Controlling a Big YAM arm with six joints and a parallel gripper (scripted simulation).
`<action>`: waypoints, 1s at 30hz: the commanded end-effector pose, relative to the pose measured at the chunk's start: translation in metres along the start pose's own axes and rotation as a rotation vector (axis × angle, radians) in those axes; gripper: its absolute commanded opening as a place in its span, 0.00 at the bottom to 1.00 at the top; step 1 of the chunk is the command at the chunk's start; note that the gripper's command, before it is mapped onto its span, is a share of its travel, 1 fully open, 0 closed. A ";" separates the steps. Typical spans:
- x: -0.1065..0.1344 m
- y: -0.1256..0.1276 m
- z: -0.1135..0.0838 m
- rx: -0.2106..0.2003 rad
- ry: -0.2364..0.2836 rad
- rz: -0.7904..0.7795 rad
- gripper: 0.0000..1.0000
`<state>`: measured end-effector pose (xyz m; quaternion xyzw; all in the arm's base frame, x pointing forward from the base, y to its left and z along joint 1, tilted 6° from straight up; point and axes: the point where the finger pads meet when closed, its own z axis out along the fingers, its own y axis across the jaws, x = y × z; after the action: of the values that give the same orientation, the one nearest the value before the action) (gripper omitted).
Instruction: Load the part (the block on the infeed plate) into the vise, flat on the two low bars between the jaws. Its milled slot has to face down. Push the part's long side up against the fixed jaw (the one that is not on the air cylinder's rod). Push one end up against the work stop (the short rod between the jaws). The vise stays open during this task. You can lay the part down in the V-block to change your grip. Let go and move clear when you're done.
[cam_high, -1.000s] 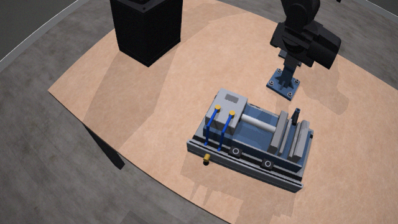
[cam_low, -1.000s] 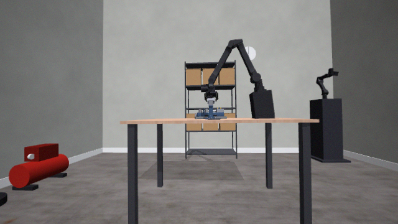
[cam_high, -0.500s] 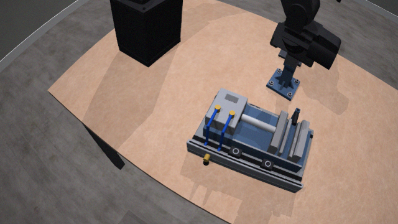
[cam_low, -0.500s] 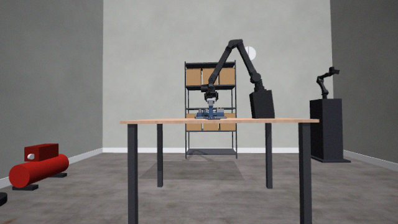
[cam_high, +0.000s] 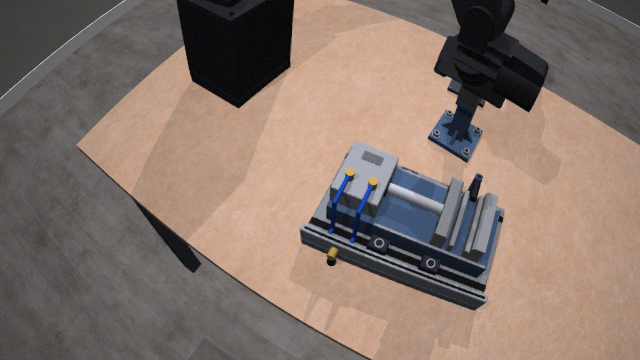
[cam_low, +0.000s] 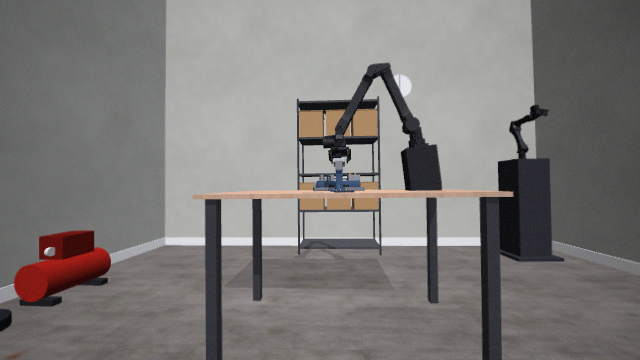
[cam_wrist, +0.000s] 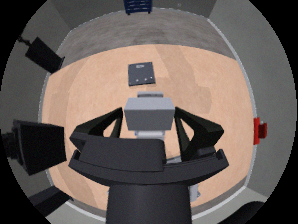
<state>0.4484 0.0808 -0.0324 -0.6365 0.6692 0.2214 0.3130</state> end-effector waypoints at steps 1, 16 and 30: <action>0.002 -0.017 -0.004 0.028 -0.004 -0.023 0.81; 0.002 -0.017 -0.004 0.028 -0.004 -0.023 0.81; 0.001 -0.017 -0.005 0.027 -0.003 -0.020 0.00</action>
<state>0.4485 0.0809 -0.0324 -0.6367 0.6688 0.2214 0.3134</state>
